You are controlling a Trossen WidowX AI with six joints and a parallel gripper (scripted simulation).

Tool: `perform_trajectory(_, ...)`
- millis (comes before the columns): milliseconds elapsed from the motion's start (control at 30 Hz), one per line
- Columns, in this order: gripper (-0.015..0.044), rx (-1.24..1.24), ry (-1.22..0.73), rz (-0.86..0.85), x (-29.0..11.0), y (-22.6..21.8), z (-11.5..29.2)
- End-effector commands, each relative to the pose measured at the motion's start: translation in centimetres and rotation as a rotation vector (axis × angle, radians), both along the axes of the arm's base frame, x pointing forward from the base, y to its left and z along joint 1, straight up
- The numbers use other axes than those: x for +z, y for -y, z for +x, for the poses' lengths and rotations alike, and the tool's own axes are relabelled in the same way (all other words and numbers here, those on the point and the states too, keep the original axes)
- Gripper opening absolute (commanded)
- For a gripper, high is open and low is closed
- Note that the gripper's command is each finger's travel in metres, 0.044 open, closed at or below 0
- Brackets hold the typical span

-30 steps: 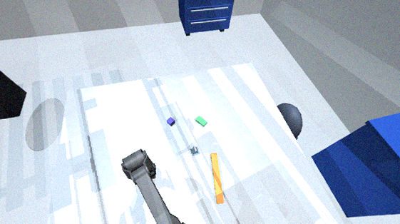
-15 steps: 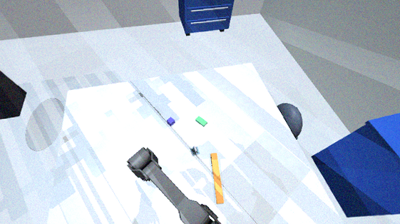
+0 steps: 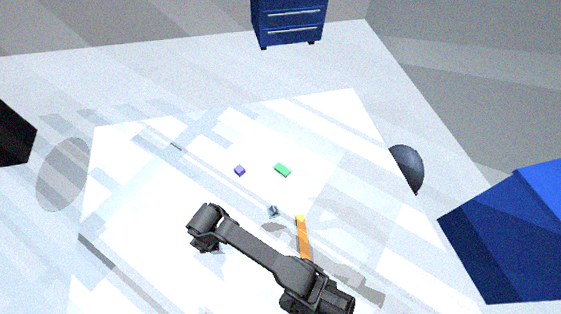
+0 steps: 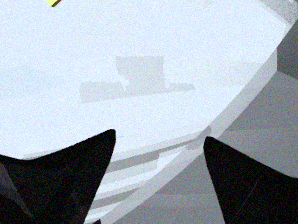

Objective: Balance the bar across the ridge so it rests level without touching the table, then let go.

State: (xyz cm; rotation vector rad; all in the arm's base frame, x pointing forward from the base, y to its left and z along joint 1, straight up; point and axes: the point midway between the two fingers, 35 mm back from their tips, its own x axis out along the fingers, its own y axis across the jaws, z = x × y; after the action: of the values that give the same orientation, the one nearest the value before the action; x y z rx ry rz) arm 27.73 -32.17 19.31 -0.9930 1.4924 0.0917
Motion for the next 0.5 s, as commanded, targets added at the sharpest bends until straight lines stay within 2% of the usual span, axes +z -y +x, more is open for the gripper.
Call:
perform_trajectory(0, 0.0315, 0.091, -0.033, 0.071, -1.7, -3.0, 1.8)
perform_trajectory(467, 0.0315, 0.352, -0.130, 0.235, -4.4, -12.0, 5.5)
